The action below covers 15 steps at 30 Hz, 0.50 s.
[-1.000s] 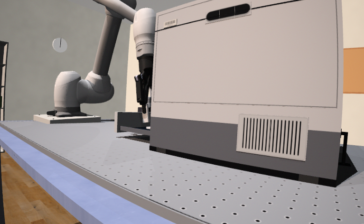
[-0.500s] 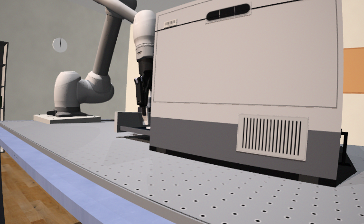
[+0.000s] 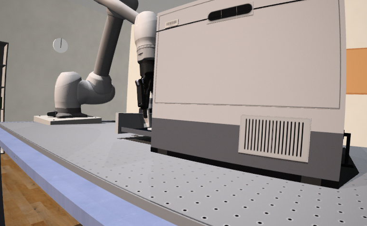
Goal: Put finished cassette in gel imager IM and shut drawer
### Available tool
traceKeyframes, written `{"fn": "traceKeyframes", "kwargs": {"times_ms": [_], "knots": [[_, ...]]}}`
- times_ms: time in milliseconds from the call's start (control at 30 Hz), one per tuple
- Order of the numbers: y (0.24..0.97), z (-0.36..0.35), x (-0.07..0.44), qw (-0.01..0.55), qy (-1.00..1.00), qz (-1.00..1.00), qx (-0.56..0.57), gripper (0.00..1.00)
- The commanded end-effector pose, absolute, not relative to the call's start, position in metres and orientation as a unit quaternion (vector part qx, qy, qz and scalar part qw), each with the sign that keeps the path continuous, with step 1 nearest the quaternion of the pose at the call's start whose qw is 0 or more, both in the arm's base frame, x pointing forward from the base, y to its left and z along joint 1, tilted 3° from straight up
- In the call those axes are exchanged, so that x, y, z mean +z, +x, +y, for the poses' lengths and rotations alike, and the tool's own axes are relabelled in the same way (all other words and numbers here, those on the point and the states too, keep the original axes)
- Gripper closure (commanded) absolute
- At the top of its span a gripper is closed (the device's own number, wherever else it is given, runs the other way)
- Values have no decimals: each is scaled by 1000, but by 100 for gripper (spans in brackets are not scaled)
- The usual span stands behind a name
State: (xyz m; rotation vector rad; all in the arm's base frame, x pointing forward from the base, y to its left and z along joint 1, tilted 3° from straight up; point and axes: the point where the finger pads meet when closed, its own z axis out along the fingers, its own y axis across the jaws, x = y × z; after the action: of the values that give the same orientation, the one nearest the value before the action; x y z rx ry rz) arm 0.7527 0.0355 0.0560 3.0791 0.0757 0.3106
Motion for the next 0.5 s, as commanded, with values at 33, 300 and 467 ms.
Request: {"fn": "traceKeyframes", "kwargs": {"times_ms": [33,300,467], "knots": [[753,35,55,23,994,24,100,54],[753,35,53,23,994,24,100,54],[753,35,53,23,994,24,100,54]]}}
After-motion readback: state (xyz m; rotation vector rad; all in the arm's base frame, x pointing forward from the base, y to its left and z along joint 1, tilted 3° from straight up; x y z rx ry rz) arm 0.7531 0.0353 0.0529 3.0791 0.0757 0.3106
